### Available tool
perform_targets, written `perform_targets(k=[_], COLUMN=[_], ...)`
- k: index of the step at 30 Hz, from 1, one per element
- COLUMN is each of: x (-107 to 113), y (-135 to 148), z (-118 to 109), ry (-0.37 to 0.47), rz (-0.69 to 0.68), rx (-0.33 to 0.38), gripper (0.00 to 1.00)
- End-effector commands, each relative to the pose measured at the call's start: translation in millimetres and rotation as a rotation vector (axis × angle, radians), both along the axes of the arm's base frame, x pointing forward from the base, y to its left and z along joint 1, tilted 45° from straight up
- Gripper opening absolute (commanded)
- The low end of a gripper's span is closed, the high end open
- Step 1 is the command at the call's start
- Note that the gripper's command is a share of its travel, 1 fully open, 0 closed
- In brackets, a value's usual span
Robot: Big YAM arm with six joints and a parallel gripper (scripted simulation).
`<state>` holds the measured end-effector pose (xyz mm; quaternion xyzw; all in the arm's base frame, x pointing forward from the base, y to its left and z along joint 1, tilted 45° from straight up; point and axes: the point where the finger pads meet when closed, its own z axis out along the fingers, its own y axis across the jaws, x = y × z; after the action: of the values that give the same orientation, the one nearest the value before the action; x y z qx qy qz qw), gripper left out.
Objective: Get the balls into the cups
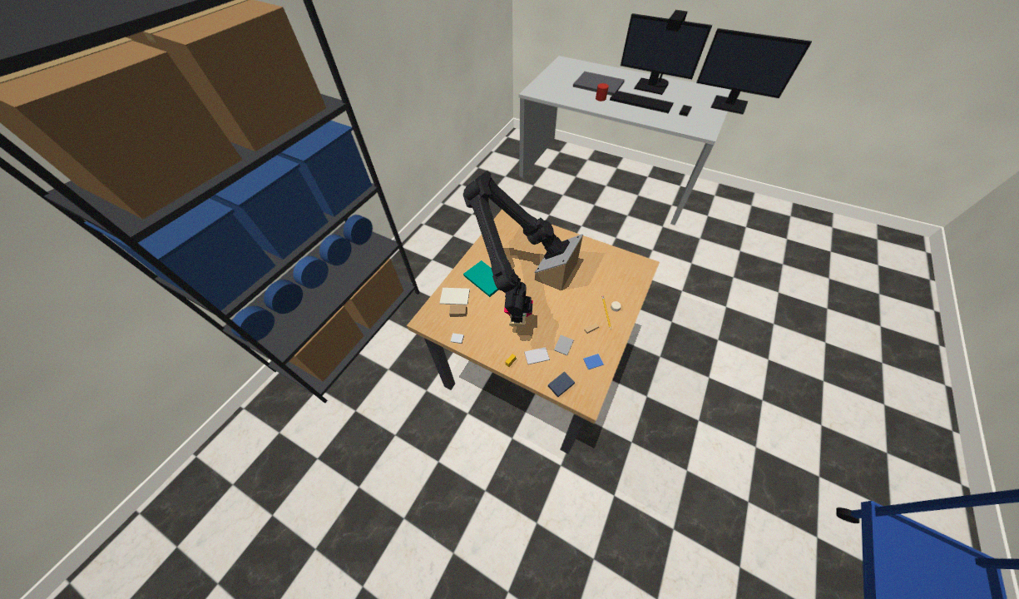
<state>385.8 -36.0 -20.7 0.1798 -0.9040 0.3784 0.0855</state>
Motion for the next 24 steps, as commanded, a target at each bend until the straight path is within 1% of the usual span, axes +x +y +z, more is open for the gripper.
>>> perform_targets(k=[1,5,8,10,11,12,13,15,16,19,20,21,22,23,24], x=[7.6,7.7,6.9,23.5,19.8,17.4,16.9,17.7,18.3,18.3,6.2,-0.9,5.6,7.7,7.6], y=[11.1,12.6,5.4,2.8,2.1,1.5,1.4,11.7,15.5,15.6,12.7,10.9,12.6,13.3,13.7], z=[9.2,9.8,9.4,18.5,15.3,8.8,7.3,7.3,7.8,7.7,2.7,0.2,7.2,9.3,9.3], ry=[-0.036,-0.052,-0.058,-0.077,-0.054,-0.044,-0.037,-0.034,-0.035,-0.035,-0.014,-0.004,-0.045,-0.042,-0.048], rz=[0.032,0.053,0.039,0.016,0.005,-0.009,-0.013,0.010,0.022,0.022,0.026,0.029,0.031,0.044,0.050], rx=[0.017,0.017,0.033,0.053,0.047,0.044,0.044,0.044,0.025,0.021,-0.001,-0.009,0.001,0.028,0.025], gripper=[0.70,0.70,0.70,0.70,0.70,0.70,0.70,0.70,0.70,0.70,0.70,0.70,0.70,0.70,0.70])
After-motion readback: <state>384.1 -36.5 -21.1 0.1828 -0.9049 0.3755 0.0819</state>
